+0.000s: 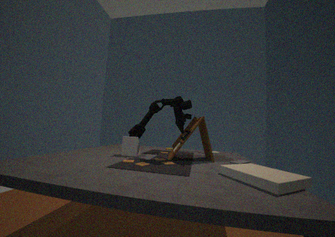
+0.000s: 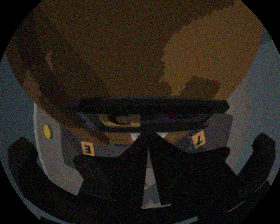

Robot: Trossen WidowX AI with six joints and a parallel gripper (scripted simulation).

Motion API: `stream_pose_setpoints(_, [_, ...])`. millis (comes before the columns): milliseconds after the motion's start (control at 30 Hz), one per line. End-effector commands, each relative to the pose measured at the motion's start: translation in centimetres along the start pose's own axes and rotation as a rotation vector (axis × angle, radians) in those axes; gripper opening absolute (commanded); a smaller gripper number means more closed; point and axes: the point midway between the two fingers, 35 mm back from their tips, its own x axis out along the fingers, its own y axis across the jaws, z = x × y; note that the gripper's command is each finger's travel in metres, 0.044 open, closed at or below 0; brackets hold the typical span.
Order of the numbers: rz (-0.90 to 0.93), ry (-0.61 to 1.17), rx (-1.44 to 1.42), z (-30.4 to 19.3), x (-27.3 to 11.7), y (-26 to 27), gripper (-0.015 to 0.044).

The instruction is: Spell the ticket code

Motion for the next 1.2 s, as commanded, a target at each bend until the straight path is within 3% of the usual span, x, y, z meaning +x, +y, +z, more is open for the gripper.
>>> stream_pose_setpoints(0, [-0.001, -0.003, -0.001, 0.3, 0.1, 0.0, 0.0])
stream_pose_setpoints(1167, [-0.001, -0.003, -0.002, 1.4, 1.3, 0.1, 0.0])
